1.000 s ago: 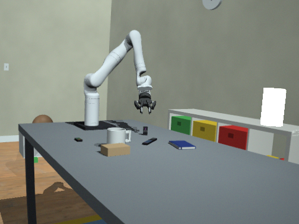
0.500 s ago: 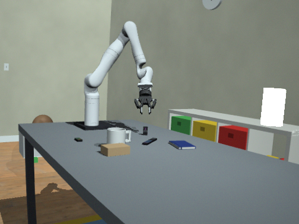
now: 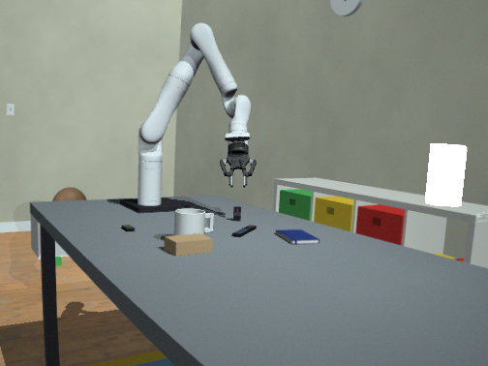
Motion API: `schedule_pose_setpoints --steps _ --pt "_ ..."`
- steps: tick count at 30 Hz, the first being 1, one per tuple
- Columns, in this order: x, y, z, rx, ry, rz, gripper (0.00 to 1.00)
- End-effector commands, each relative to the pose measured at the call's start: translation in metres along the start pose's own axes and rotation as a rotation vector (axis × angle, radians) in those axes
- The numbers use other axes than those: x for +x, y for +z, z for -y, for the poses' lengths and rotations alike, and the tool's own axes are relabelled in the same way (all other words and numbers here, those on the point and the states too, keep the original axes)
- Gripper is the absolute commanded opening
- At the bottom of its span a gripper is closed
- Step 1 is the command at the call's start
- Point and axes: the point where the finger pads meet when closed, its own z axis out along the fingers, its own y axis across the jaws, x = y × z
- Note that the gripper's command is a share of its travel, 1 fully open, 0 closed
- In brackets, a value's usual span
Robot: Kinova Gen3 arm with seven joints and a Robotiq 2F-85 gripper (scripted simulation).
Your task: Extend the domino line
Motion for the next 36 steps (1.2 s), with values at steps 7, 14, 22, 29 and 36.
schedule_pose_setpoints --steps 7,14,22,29,36 --pt "0.0123 0.0031 -0.0016 -0.035 0.053 0.183 0.47" --pt "0.0143 0.0047 -0.0017 -0.044 0.069 0.291 0.47" --pt "0.0163 0.0051 -0.0014 -0.049 0.08 0.37 0.47" --pt "0.0168 0.0065 -0.0032 -0.059 0.092 0.449 0.47" --pt "0.0177 0.007 -0.0037 -0.063 0.102 0.513 0.47"
